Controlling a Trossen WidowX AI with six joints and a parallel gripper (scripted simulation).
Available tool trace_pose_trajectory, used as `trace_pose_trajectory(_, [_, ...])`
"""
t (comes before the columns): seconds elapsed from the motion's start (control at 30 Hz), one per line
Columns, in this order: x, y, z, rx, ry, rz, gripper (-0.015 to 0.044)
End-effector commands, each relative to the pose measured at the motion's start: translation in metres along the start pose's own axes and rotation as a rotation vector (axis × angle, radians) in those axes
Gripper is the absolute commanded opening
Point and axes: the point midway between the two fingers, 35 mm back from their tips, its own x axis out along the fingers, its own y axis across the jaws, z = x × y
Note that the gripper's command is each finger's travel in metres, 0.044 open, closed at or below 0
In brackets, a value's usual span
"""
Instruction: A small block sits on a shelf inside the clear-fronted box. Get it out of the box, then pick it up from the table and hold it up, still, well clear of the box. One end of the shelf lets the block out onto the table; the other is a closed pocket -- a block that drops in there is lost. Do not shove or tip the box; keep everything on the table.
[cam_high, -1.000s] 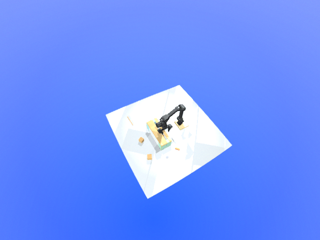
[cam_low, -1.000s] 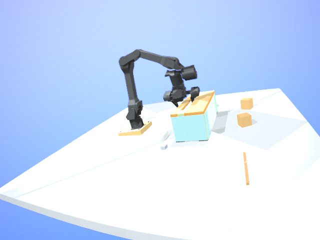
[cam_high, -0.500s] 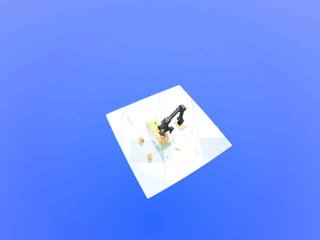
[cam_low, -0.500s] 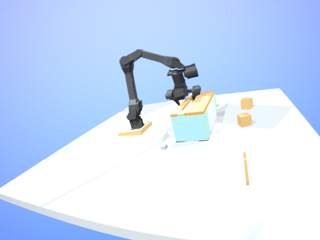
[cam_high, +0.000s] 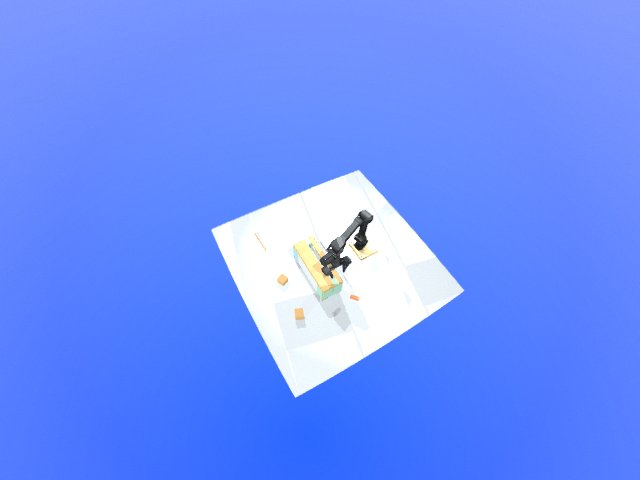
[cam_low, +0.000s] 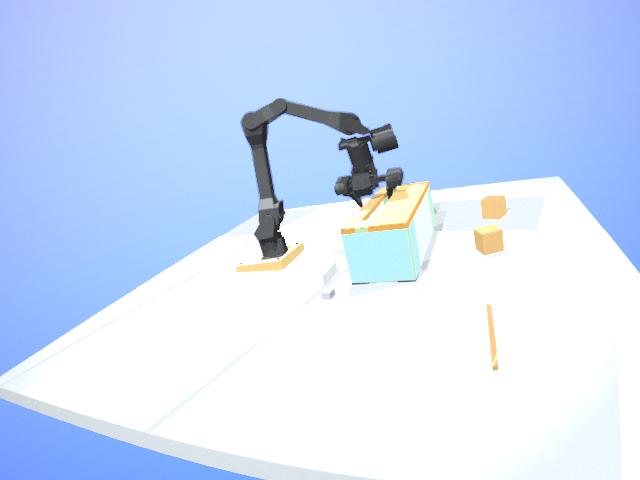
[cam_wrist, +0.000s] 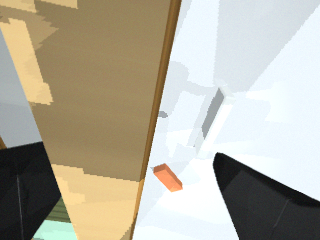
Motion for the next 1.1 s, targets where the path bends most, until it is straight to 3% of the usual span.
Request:
trace_pose_trajectory(0.0, [0.002,0.002,-0.004,0.004,-0.001,0.002,0.04])
trace_pose_trajectory(0.27, [-0.054,0.001,-0.021,-0.001,0.0,0.0,0.04])
trace_pose_trajectory(0.43, [-0.051,0.002,-0.02,0.002,0.0,0.002,0.04])
trace_pose_trajectory(0.47, [-0.052,0.001,-0.022,-0.019,0.003,0.006,0.0374])
trace_pose_trajectory(0.6, [-0.053,-0.006,-0.035,-0.406,-0.018,0.032,0.0285])
trace_pose_trajectory(1.07, [-0.047,-0.019,-0.048,-1.95,-0.231,-0.071,0.0285])
